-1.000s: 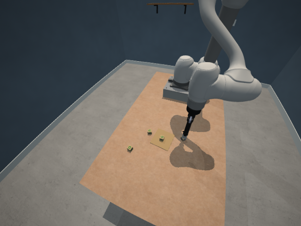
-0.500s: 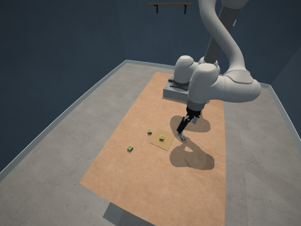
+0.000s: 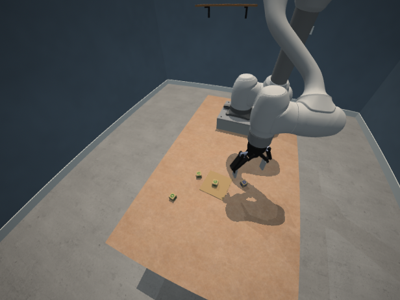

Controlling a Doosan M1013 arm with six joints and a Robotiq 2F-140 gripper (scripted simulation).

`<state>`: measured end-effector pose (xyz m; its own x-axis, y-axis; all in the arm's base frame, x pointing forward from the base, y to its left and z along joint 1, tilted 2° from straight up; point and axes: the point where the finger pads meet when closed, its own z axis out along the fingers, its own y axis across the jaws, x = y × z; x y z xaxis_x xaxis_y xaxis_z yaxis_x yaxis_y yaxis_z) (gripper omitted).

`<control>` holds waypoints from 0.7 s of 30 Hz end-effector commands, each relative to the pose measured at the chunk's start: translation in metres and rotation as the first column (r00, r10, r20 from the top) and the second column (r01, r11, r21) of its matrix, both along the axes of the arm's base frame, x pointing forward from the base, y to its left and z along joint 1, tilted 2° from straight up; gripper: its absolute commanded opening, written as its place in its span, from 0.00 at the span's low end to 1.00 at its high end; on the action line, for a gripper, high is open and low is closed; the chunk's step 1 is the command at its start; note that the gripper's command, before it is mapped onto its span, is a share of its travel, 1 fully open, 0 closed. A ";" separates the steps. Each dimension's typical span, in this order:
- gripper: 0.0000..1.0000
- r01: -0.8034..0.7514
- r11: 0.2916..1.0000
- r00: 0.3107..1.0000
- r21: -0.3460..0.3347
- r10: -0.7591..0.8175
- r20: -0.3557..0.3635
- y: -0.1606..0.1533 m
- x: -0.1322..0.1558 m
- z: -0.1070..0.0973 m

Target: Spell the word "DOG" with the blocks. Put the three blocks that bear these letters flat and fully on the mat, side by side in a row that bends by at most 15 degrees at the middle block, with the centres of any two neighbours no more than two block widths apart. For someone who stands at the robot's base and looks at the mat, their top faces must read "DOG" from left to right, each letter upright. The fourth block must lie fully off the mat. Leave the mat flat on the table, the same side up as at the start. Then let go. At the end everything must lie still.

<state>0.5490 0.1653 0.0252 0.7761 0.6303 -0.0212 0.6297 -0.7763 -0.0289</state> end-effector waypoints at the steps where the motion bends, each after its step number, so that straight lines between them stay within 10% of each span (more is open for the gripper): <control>1: 1.00 0.138 0.990 0.990 -0.014 -0.138 0.002 0.000 0.000 -0.001; 21: 1.00 0.646 0.763 0.763 -0.031 -0.646 0.010 0.000 0.000 -0.007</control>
